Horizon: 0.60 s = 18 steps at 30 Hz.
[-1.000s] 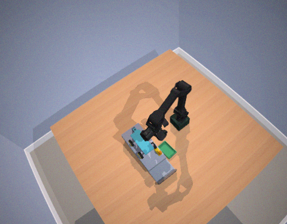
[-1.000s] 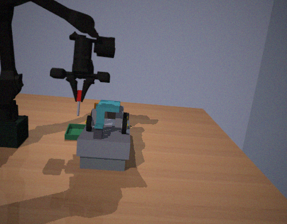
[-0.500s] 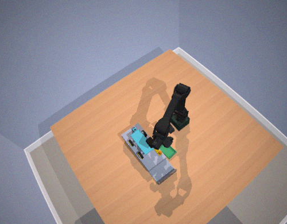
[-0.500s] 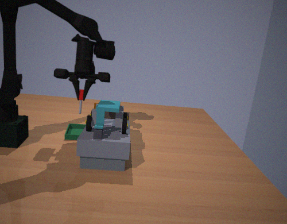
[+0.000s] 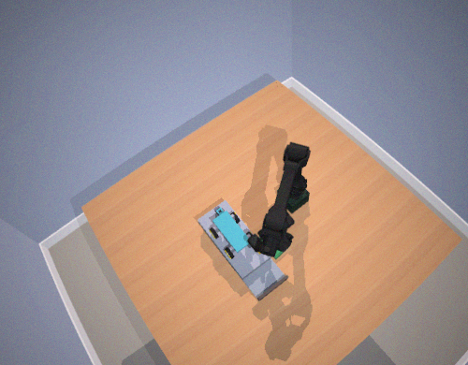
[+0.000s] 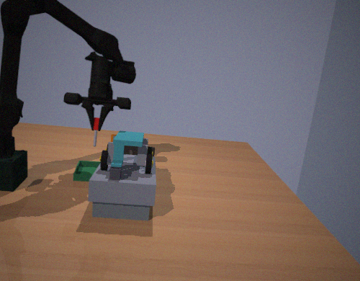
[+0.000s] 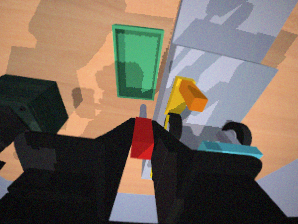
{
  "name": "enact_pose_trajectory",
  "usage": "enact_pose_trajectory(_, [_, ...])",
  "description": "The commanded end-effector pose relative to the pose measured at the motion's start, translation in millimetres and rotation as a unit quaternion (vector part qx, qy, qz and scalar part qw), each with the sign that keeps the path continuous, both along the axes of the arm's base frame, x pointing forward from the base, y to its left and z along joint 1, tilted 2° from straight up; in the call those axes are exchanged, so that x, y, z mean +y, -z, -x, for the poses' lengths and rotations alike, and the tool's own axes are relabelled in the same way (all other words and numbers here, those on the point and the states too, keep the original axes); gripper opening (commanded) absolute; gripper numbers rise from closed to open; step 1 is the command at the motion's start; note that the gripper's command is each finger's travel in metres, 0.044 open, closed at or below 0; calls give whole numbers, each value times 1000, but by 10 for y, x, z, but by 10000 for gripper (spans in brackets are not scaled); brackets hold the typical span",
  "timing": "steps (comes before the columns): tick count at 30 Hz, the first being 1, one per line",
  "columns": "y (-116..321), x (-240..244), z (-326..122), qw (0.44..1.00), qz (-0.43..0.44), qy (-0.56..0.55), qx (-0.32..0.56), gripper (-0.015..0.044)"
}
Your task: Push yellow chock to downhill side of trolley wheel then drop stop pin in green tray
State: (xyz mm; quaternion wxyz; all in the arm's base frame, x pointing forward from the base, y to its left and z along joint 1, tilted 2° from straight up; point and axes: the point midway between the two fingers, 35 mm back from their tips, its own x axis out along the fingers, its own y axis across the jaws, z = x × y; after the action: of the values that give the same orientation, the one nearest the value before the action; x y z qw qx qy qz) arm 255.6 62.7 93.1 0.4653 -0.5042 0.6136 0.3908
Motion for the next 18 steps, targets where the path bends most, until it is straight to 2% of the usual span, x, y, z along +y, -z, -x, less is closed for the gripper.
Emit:
enact_pose_trajectory(1, [14,38,-2,1000,0,2,2,0])
enact_pose_trajectory(18, [10,9,18,969,-48,-239,29,0])
